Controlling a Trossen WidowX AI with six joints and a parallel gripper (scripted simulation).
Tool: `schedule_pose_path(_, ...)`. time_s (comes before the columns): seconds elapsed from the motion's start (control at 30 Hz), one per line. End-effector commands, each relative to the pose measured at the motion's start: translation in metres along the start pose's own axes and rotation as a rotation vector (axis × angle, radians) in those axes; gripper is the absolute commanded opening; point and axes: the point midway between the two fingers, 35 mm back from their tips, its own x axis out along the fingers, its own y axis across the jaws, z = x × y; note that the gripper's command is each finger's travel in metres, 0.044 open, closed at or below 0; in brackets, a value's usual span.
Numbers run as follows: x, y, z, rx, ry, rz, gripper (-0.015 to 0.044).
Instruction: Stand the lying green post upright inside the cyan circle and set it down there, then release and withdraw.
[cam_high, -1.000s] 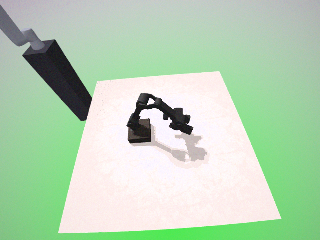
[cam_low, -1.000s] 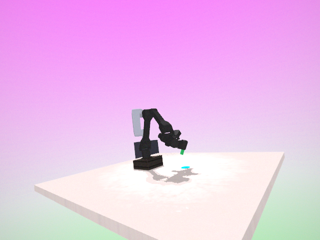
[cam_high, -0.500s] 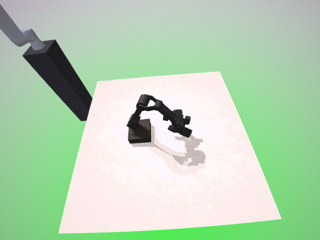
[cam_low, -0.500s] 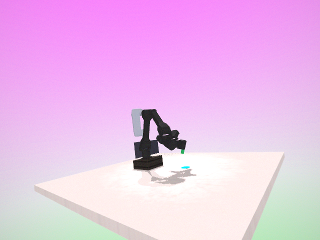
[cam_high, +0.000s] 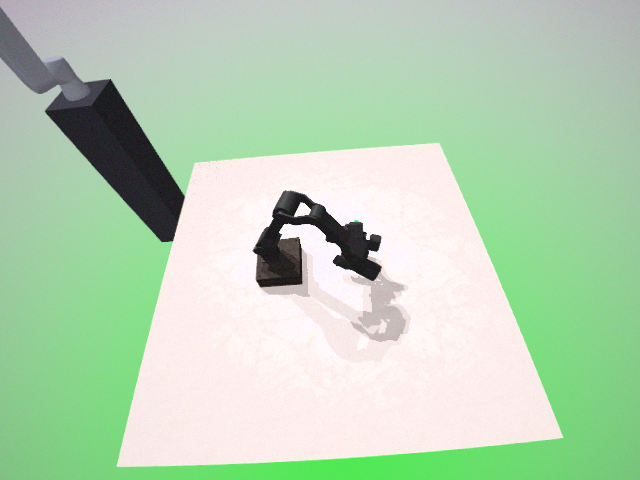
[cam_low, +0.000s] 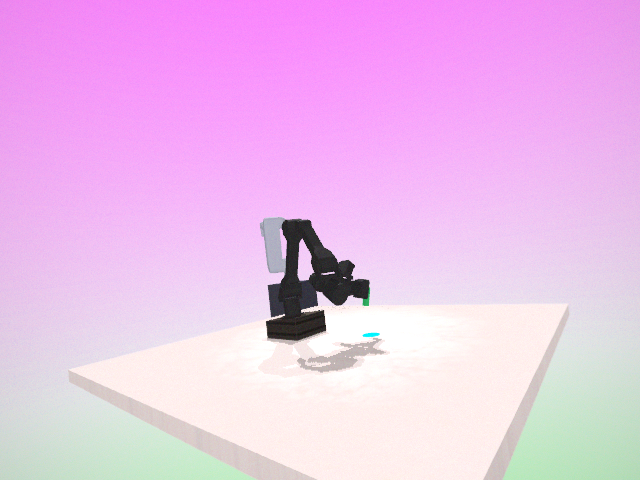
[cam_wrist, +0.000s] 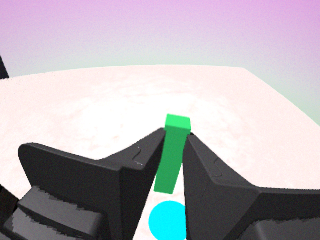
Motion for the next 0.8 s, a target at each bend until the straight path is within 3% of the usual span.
schedule_pose_path(0.0,-0.002,-0.001,0.000,-0.007,-0.029,-0.017,0.0023)
schedule_pose_path(0.77,-0.017,-0.006,0.004,-0.047,-0.167,-0.120,0.0023)
